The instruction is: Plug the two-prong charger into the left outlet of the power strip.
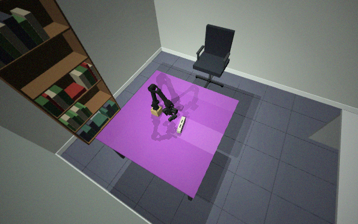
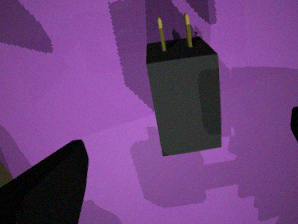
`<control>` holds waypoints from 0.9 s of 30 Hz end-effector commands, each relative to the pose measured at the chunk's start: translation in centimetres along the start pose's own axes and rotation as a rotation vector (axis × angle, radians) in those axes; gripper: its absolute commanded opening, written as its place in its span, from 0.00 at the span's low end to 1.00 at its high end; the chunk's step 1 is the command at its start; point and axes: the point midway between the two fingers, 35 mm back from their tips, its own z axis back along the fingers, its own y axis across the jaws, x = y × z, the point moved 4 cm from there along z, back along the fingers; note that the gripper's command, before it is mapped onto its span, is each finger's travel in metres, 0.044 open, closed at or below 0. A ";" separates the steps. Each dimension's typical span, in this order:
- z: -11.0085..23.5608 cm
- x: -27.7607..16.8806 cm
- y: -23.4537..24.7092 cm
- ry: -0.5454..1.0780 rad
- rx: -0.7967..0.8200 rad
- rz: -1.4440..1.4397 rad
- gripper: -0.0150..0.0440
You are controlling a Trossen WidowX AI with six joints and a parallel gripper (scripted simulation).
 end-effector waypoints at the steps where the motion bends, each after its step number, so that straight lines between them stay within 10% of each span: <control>1: -0.3 0.0 -0.1 0.003 -0.003 0.005 1.00; 27: -4.5 0.3 0.0 0.003 -0.003 0.005 1.00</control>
